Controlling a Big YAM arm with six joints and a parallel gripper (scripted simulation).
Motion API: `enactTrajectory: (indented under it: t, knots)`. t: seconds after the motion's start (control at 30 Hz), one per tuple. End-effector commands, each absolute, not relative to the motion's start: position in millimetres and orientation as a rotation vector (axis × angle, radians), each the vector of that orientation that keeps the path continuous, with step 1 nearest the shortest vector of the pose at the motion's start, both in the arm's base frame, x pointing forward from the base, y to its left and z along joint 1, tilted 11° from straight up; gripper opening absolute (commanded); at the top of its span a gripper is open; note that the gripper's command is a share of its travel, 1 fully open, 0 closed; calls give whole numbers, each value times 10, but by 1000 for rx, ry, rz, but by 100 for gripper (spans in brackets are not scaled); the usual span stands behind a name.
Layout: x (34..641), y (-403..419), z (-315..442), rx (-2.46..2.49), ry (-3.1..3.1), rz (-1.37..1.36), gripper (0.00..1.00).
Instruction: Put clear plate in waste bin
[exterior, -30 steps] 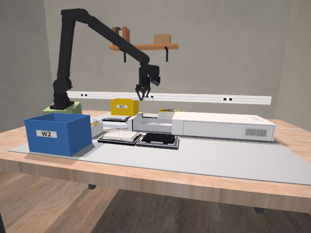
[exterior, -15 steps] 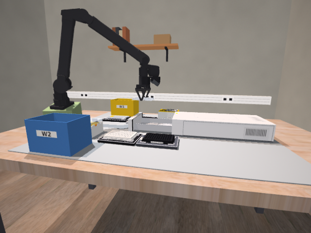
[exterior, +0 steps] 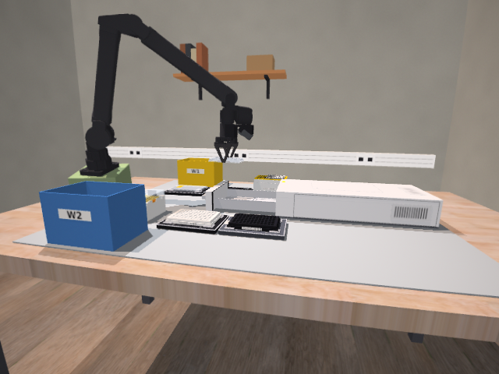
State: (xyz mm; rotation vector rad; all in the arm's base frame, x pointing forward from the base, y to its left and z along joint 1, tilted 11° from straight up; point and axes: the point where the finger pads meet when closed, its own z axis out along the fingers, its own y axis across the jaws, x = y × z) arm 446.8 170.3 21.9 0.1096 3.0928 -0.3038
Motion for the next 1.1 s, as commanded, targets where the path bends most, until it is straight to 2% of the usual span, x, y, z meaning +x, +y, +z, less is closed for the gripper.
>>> enactTrajectory:
  t: [0.0, 0.27, 0.37, 0.83, 0.93, 1.07]
  knots:
    - [4457, 1894, 419, 112, 3042, -251, 0]
    - [4294, 2029, 381, 112, 3043, -249, 0]
    - [4401, 2117, 486, 116, 3018, -223, 0]
    - [3981, 2279, 312, 112, 3048, -249, 0]
    - [4122, 2403, 438, 117, 3015, -208, 0]
    - [3872, 2360, 290, 112, 3051, -251, 0]
